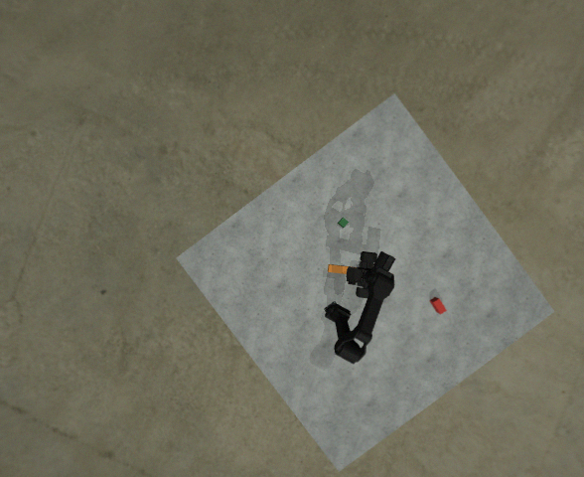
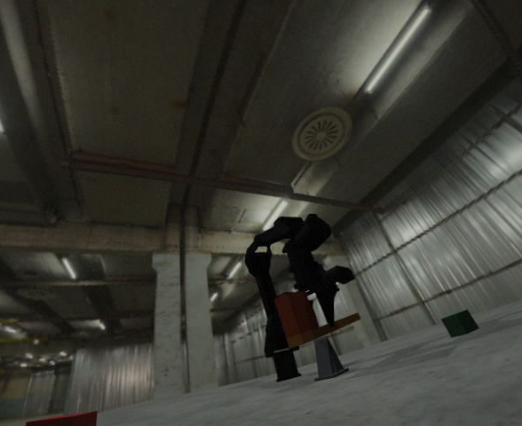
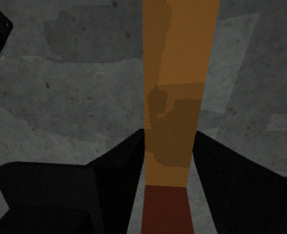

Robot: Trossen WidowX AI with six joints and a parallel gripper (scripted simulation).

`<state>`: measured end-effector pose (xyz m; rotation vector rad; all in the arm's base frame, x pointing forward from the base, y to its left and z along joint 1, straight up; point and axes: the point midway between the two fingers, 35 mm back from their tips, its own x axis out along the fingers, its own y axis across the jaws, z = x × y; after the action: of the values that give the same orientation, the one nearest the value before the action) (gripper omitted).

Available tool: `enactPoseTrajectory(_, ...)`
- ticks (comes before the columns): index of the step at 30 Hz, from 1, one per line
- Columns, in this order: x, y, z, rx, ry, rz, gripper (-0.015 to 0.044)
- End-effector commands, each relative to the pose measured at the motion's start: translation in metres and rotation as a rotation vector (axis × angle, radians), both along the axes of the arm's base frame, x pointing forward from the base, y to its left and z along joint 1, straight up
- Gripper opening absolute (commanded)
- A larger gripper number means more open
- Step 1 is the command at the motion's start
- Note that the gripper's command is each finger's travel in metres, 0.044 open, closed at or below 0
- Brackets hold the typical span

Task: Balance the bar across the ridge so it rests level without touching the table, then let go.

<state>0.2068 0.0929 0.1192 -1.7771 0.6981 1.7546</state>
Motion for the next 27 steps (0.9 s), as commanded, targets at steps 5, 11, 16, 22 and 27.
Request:
enactPoseTrajectory(5, 0.0006, -0.0003, -0.0010, -0.002, -0.003, 0.005, 0.0000)
enactPoseTrajectory(11, 0.0006, -0.0003, -0.0015, -0.002, -0.003, 0.005, 0.0000)
enactPoseTrajectory(16, 0.0007, -0.0003, -0.0019, -0.002, -0.003, 0.005, 0.0000)
enactPoseTrajectory(22, 0.0007, -0.0004, -0.0024, -0.002, -0.003, 0.005, 0.0000)
enactPoseTrajectory(27, 0.0007, -0.0004, -0.0029, -0.002, -0.003, 0.005, 0.0000)
